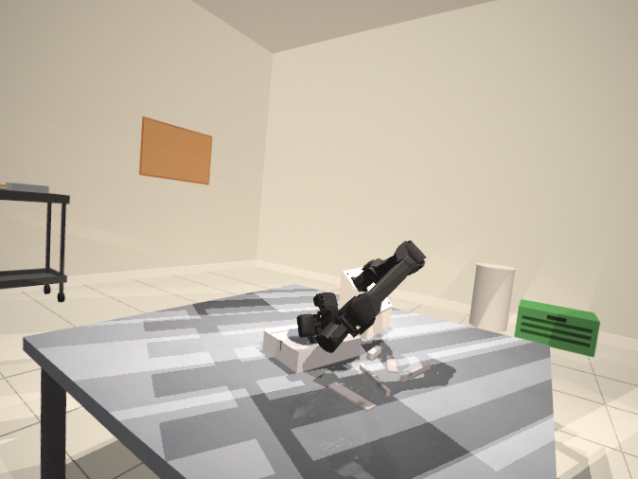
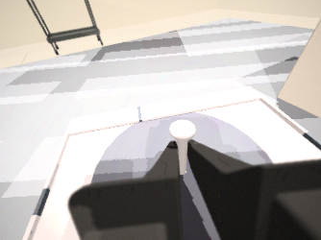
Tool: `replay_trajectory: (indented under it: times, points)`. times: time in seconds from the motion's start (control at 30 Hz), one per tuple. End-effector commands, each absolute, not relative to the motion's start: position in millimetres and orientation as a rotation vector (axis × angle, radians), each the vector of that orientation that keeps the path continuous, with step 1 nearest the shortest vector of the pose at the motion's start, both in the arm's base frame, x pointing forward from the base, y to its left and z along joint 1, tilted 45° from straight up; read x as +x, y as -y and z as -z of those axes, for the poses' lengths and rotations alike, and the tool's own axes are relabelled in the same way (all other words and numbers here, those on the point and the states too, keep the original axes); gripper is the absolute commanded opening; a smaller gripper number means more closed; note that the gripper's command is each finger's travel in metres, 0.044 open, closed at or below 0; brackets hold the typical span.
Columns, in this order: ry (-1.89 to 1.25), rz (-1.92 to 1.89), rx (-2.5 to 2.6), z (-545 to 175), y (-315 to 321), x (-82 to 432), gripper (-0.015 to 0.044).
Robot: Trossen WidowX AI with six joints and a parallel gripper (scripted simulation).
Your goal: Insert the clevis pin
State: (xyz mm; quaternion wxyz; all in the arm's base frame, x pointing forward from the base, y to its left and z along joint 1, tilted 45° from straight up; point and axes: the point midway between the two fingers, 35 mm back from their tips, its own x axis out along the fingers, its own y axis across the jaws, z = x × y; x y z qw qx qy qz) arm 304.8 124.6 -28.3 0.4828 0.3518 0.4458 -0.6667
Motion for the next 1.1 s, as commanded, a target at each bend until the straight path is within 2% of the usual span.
replay_trajectory:
  times: [0.0, 1.07]
  points:
    - [-1.085, 1.618, 0.858, 28.9, -124.7, 307.5, 0.0000]
    - [-1.085, 1.618, 0.859, 30.7, -123.8, 316.1, 0.0000]
